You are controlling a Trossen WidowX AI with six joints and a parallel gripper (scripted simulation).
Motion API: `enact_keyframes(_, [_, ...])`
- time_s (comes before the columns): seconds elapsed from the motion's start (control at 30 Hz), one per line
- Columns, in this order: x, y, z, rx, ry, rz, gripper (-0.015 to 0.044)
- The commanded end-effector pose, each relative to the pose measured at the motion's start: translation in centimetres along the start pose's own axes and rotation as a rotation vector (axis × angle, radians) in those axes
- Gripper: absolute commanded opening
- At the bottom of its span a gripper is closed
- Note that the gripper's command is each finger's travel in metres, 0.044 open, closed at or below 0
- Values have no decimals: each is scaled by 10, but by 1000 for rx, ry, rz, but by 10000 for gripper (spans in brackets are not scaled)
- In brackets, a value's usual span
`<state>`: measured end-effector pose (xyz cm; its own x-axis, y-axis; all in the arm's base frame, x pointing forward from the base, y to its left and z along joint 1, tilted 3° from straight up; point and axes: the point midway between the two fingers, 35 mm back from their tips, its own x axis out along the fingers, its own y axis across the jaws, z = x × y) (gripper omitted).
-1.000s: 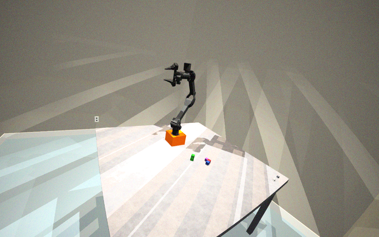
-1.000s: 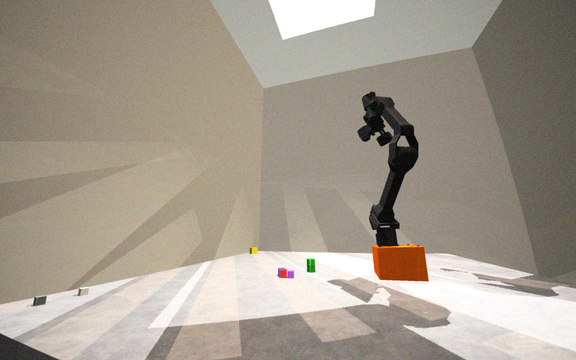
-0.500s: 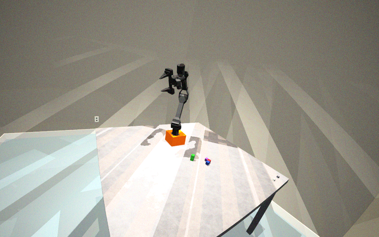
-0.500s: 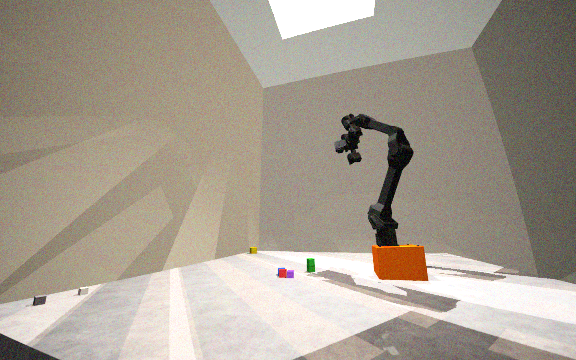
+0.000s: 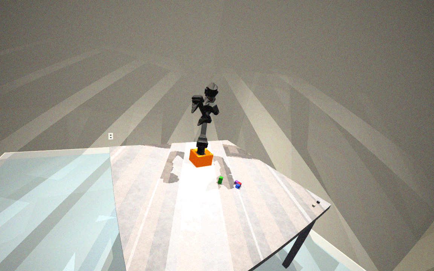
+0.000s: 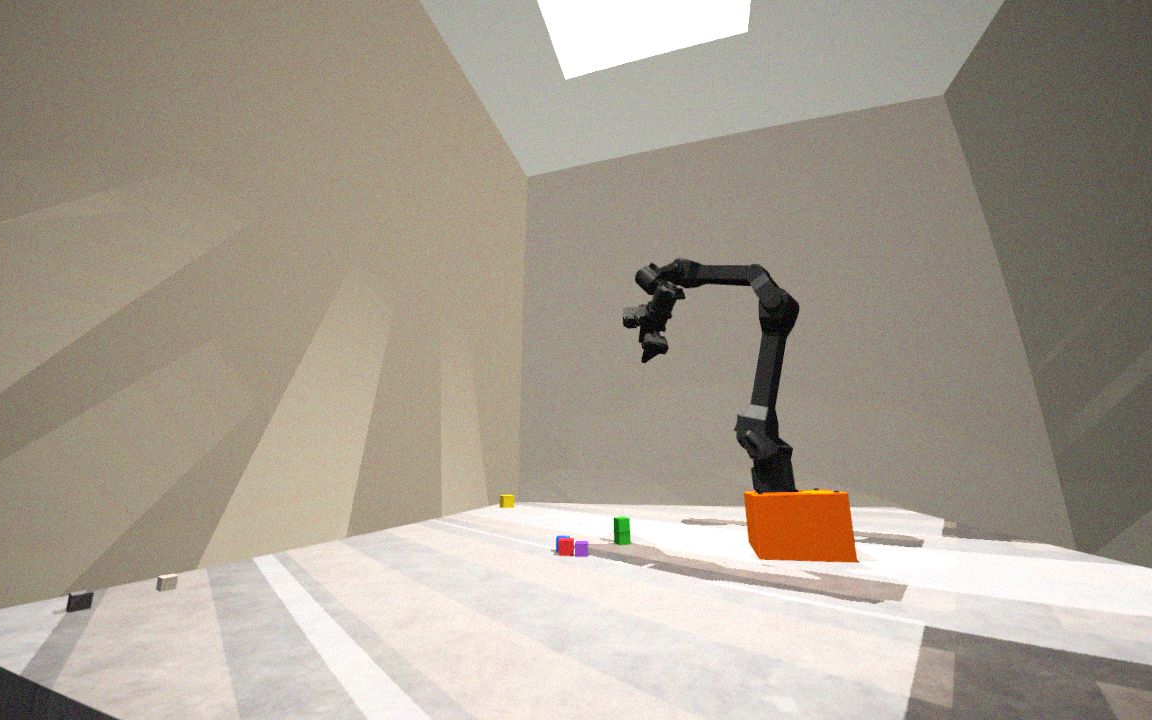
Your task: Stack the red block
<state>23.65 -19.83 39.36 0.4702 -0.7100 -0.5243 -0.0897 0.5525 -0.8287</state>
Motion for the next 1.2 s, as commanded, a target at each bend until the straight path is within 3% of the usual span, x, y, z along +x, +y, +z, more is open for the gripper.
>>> enact_keyframes(0.0, [23, 27, 33, 28, -51, 99, 440])
enact_keyframes(0.3, [60, 127, 118, 113, -118, 385, 440])
enact_keyframes(0.6, [62, 250, 177, 167, -72, 655, 440])
enact_keyframes(1.07, [21, 451, 191, 144, 213, 920, 440])
enact_keyframes(1.17, [16, 470, 186, 139, 252, 932, 440])
